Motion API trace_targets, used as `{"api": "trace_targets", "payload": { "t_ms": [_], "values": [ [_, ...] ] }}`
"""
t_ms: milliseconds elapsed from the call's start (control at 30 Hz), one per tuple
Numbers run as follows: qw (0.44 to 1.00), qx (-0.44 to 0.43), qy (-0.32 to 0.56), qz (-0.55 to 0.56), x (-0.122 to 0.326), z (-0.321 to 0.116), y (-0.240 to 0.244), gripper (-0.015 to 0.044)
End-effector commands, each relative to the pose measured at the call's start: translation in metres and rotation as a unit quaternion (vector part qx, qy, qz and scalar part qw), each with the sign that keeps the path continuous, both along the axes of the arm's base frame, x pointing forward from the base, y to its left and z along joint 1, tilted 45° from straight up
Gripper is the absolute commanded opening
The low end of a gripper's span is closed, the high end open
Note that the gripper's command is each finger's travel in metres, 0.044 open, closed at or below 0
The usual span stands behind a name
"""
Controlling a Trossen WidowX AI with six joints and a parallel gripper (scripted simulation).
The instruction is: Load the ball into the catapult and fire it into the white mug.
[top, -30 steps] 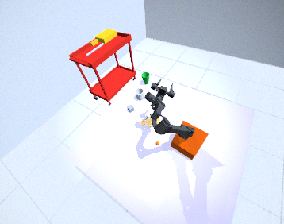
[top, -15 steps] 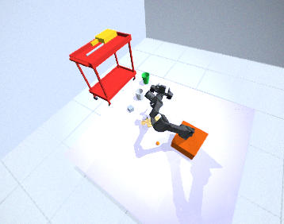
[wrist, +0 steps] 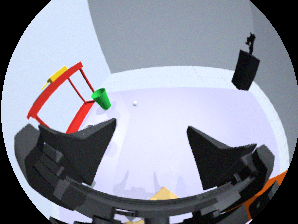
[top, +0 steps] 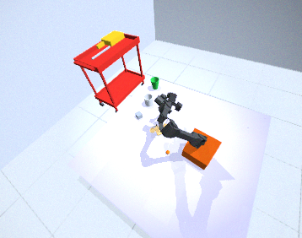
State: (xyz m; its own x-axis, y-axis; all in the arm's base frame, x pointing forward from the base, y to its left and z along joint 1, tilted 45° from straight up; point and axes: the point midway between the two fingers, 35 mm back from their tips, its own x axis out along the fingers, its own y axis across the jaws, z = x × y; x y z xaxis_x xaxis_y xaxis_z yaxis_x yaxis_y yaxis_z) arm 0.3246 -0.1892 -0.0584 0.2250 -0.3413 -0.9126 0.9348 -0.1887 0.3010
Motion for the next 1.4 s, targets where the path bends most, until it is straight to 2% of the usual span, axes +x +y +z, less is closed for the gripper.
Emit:
{"api": "trace_targets", "payload": {
  "t_ms": [0,500,1000,1200,1367],
  "values": [
    [0.998,0.06,0.002,-0.004,0.002,-0.007,0.016,0.044],
    [0.956,0.286,0.036,-0.046,-0.004,-0.019,0.077,0.044],
    [0.86,0.487,0.082,-0.129,-0.01,0.003,0.135,0.044],
    [0.815,0.546,0.099,-0.164,-0.011,0.017,0.153,0.044],
    [0.814,0.548,0.1,-0.165,-0.011,0.018,0.153,0.044]
  ]
}}
